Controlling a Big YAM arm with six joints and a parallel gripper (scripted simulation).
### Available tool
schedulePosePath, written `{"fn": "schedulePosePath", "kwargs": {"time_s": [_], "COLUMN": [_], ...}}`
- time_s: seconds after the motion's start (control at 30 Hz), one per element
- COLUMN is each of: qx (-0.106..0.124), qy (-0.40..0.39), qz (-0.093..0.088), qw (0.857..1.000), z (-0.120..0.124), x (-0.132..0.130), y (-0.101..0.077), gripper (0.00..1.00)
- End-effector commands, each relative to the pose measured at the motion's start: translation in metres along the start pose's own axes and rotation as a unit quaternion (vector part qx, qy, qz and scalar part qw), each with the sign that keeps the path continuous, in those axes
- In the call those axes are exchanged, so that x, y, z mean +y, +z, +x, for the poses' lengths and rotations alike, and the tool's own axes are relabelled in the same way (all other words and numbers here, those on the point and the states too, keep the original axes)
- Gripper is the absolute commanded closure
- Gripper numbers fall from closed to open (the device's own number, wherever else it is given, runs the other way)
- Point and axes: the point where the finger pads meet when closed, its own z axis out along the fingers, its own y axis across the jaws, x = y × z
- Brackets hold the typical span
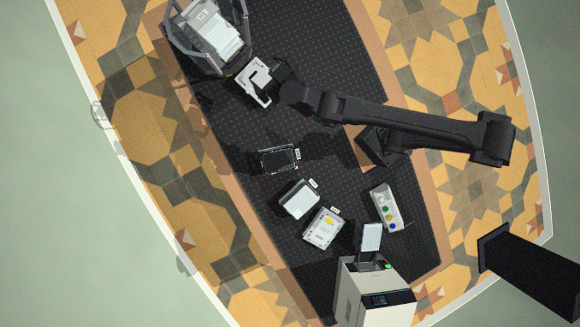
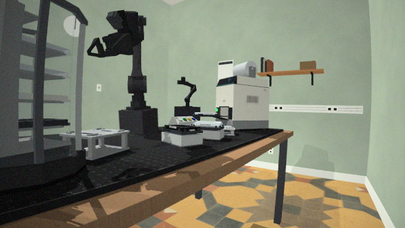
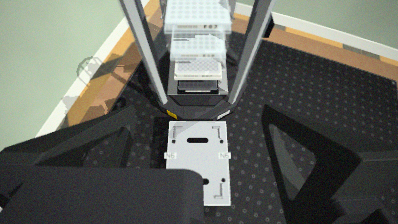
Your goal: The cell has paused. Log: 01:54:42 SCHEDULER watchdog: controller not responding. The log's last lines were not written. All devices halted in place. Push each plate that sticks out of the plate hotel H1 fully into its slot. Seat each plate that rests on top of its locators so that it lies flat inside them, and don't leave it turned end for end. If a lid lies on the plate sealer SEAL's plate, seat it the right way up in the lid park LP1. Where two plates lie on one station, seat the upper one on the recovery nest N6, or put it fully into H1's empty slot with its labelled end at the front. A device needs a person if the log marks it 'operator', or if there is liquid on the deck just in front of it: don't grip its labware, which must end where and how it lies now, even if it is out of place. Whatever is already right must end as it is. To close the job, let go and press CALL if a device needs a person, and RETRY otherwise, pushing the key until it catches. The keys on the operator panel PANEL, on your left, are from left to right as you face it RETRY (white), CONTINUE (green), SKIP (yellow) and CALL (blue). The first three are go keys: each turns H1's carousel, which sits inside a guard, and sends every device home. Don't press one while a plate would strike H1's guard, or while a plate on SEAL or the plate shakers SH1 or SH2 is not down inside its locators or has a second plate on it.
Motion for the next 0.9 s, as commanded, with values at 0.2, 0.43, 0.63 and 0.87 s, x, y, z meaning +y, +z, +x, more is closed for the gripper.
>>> {"fn": "schedulePosePath", "kwargs": {"time_s": [0.2, 0.43, 0.63, 0.87], "qx": [0.043, 0.149, 0.201, 0.289], "qy": [-0.041, -0.109, -0.144, -0.203], "qz": [-0.045, -0.076, -0.095, -0.128], "qw": [0.997, 0.980, 0.964, 0.927], "z": [-0.043, -0.020, -0.015, -0.004], "x": [0.028, 0.047, 0.057, 0.073], "y": [-0.023, -0.027, -0.035, -0.049], "gripper": [0.00, 0.00, 0.00, 0.00]}}
